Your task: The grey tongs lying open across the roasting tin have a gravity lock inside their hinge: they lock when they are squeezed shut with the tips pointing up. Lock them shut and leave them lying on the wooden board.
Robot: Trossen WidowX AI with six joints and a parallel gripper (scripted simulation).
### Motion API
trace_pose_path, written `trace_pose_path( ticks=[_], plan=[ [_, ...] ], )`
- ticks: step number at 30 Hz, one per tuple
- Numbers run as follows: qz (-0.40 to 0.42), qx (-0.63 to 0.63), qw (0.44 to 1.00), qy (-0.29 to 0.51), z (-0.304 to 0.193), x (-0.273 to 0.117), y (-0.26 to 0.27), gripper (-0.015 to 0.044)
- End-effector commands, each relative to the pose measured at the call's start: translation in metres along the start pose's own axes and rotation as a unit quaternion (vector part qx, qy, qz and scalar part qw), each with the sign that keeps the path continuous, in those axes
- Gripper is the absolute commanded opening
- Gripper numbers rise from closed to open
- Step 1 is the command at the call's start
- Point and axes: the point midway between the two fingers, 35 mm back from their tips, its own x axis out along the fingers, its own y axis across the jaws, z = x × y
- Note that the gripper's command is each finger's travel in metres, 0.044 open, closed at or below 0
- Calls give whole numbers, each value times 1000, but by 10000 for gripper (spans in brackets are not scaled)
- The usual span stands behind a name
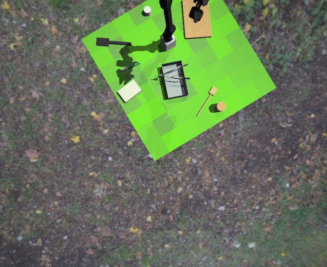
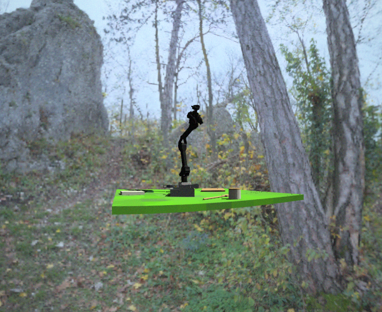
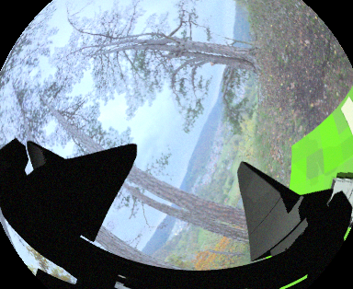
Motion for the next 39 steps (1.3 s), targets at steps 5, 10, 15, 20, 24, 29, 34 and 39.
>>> trace_pose_path(
  ticks=[5,10,15,20,24,29,34,39],
  plan=[
    [1,-17,1000,6,-9,5,-7,440],
    [-11,-88,995,38,-47,30,-46,440],
    [-53,-160,982,84,-83,59,-109,440],
    [-125,-212,960,134,-104,81,-188,440],
    [-202,-237,935,171,-108,92,-257,440],
    [-311,-242,896,206,-98,90,-343,440],
    [-427,-225,846,227,-78,73,-420,440],
    [-562,-180,772,236,-48,37,-493,440]
  ],
)
